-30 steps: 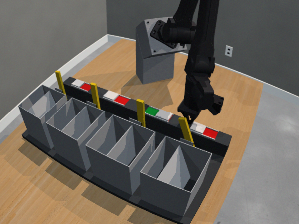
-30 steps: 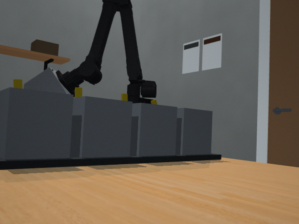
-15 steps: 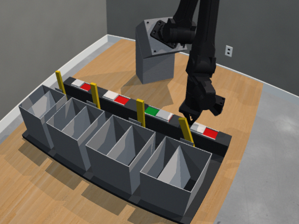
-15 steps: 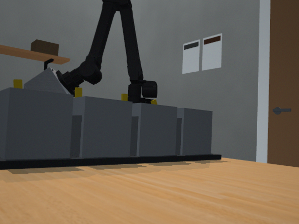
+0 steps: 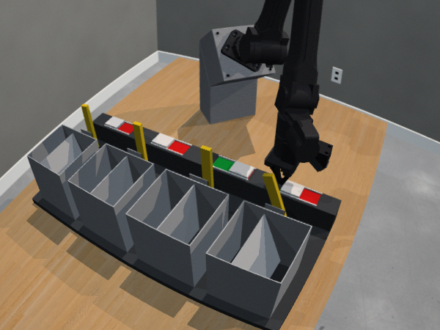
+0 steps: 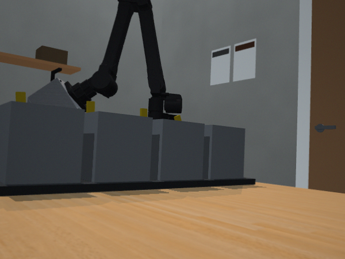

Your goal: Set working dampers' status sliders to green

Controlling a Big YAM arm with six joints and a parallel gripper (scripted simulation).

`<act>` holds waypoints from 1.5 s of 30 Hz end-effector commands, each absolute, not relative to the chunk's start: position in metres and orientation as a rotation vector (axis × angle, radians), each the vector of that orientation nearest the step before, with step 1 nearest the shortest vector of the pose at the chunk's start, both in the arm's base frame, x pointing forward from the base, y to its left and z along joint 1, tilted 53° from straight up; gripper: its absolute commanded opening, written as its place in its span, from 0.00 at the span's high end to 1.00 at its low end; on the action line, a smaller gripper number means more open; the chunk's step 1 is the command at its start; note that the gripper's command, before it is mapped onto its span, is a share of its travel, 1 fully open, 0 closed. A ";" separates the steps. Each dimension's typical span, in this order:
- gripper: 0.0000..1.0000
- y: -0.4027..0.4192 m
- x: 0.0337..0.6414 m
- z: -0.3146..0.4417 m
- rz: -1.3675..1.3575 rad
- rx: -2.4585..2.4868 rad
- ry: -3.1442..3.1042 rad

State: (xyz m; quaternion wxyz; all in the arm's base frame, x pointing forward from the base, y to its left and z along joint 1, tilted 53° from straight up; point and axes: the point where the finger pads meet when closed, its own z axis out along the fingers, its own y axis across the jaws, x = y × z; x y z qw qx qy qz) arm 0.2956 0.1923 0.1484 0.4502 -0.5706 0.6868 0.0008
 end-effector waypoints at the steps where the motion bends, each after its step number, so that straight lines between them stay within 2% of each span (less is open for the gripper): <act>1: 1.00 0.203 0.299 0.156 0.022 -1.419 1.693; 45: 1.00 0.221 0.298 0.171 0.021 -1.417 1.691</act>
